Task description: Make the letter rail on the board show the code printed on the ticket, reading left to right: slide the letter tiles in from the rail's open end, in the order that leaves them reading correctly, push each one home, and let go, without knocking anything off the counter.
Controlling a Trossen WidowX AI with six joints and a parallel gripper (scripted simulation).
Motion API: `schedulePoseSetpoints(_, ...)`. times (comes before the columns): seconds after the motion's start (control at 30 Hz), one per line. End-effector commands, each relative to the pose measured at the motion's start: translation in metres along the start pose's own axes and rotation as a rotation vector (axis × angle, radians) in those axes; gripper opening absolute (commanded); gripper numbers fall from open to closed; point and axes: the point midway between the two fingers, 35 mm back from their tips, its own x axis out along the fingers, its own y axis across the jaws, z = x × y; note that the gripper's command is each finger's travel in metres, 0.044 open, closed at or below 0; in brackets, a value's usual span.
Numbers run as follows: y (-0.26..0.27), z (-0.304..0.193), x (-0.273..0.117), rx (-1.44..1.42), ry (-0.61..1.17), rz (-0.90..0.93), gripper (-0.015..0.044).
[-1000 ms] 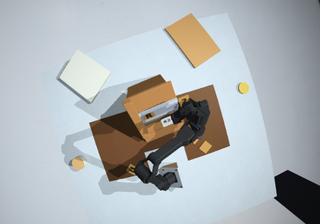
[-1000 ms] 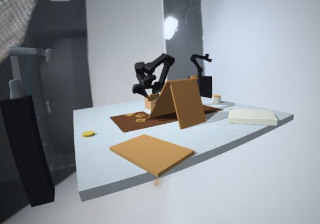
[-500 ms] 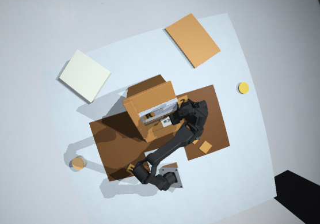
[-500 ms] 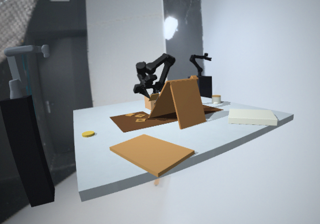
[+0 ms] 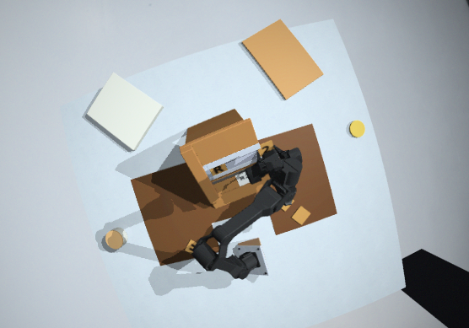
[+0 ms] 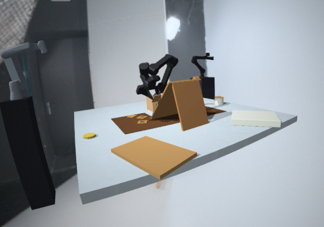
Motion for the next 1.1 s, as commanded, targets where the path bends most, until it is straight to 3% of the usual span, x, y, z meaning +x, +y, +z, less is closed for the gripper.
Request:
schedulePoseSetpoints(0.0, 0.003, 0.001, -0.001, -0.002, -0.002, -0.003, 0.0)
schedulePoseSetpoints(1.07, 0.019, 0.001, -0.001, -0.001, -0.002, -0.003, 0.0)
